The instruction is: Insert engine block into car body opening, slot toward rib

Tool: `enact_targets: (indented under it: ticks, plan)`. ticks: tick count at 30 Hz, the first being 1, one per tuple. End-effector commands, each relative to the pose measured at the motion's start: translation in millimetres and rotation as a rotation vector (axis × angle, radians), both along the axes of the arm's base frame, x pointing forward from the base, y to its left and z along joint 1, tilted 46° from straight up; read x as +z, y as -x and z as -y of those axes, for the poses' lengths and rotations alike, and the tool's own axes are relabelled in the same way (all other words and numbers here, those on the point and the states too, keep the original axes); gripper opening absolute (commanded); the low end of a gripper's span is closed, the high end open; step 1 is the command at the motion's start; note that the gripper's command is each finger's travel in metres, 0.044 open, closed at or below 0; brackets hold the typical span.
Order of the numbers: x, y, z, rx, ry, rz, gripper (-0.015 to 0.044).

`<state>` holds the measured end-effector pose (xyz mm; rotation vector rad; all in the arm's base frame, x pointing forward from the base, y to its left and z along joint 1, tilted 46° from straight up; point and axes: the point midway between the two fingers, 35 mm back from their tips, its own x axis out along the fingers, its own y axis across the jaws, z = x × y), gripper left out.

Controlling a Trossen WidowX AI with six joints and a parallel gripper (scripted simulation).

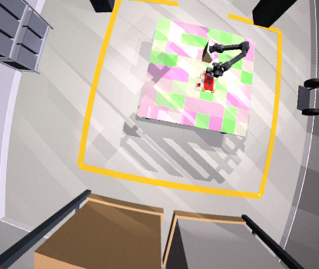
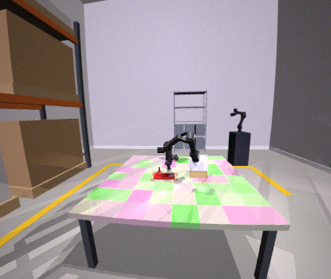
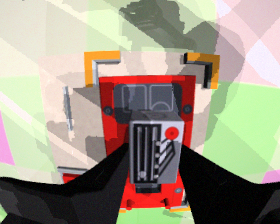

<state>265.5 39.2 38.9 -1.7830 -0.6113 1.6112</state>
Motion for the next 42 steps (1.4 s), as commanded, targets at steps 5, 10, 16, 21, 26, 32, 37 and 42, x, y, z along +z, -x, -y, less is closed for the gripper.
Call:
enact_targets:
  ticks: [5,10,16,21,26,32,37,42]
  plan:
    - [15.0,2.0,17.3,-0.002,0.016,0.013,0.0000]
    - [25.9,5.4,27.8,-0.002,0.020,0.019,0.0000]
    - [39.5,10.6,39.7,-0.002,0.024,0.025,0.0000]
    - [51.3,15.9,48.9,-0.001,0.026,0.031,0.0000]
    - [59.7,20.0,54.8,0.000,0.026,0.034,0.0000]
    - [56.7,14.3,53.6,0.108,0.051,0.145,0.0000]
    - [53.4,7.9,52.1,0.228,0.079,0.267,0.0000]
    - [50.1,1.5,50.4,0.349,0.106,0.390,0.0000]
